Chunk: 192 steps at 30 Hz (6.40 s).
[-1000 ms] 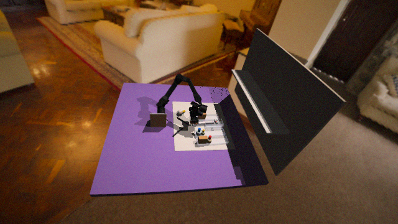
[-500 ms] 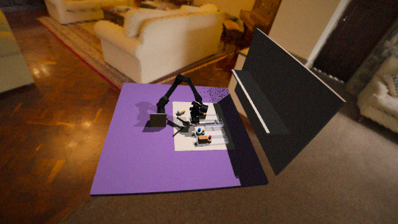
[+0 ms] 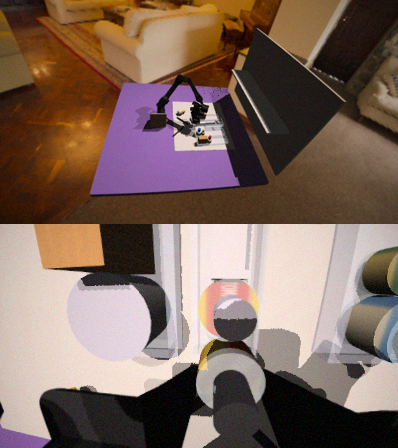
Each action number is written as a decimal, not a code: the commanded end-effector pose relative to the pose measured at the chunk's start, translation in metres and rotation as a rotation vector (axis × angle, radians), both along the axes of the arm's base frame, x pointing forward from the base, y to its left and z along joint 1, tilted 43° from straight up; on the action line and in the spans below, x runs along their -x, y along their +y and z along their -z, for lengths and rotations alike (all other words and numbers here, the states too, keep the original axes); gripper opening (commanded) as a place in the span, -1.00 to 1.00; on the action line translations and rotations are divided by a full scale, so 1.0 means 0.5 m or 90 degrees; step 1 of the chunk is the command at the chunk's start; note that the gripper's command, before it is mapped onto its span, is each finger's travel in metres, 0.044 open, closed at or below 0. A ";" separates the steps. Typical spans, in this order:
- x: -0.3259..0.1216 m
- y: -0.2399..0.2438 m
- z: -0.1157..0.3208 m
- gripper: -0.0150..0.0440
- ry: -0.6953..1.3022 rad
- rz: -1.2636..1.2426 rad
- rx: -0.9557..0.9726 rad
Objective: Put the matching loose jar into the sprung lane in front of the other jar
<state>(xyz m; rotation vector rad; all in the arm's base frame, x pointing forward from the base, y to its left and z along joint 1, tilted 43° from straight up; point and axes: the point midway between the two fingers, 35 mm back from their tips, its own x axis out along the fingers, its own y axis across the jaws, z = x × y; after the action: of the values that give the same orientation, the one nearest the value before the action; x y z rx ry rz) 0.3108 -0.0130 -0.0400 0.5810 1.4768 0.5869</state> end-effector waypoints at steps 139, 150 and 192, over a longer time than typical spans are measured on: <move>-0.070 0.001 -0.009 -0.49 -0.024 0.004 -0.001; -0.070 0.007 -0.003 -0.49 -0.024 0.004 -0.001; -0.067 0.028 0.020 -0.49 -0.024 0.004 -0.002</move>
<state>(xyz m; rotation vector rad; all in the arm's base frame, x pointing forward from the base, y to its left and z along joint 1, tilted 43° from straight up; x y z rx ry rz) 0.3393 0.0007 -0.0514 0.5720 1.4597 0.5876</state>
